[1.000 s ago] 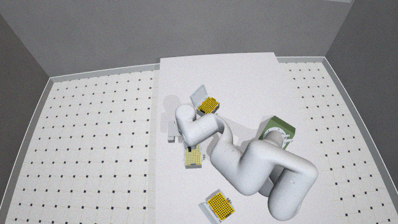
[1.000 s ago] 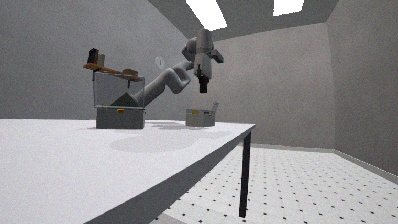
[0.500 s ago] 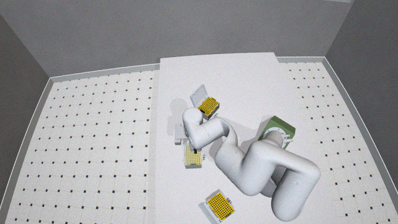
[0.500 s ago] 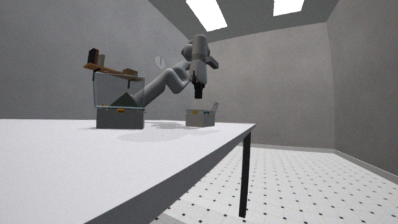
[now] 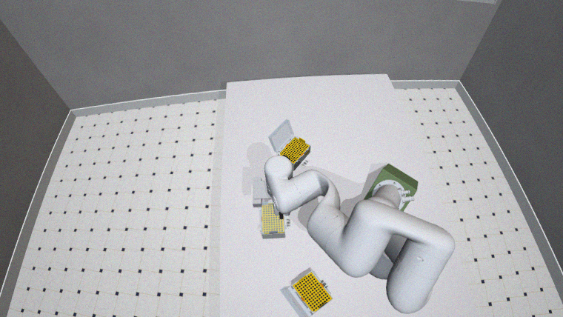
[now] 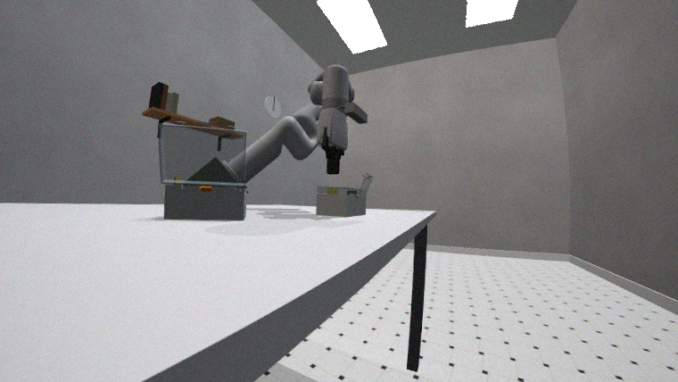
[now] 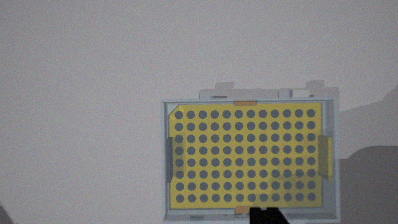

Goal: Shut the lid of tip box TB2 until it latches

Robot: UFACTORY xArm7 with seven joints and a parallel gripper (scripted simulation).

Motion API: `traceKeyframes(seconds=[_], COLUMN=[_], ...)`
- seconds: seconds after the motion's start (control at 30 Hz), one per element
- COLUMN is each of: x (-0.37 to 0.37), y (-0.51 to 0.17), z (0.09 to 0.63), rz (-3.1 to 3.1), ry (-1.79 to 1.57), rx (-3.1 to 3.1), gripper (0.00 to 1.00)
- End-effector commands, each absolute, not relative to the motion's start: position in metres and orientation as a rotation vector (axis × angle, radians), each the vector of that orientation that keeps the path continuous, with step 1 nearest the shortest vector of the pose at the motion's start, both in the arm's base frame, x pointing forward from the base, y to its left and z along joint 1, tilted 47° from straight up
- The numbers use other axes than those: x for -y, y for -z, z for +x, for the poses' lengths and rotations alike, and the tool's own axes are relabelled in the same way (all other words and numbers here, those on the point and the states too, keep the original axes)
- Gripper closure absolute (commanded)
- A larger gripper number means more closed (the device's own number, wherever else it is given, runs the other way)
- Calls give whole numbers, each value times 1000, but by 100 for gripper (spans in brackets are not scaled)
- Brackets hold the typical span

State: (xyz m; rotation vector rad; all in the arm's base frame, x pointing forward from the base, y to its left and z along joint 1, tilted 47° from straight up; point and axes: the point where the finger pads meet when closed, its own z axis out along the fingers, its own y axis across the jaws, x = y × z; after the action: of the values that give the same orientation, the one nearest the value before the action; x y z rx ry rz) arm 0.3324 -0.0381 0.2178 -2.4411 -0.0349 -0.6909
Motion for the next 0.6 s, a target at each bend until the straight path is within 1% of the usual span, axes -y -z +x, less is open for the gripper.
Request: traceKeyframes(seconds=[0.0,0.57], x=[39,28], y=[-218,-205], z=[333,342], rz=[-2441,-2441], ry=[695,695], rx=[34,34], gripper=[100,100])
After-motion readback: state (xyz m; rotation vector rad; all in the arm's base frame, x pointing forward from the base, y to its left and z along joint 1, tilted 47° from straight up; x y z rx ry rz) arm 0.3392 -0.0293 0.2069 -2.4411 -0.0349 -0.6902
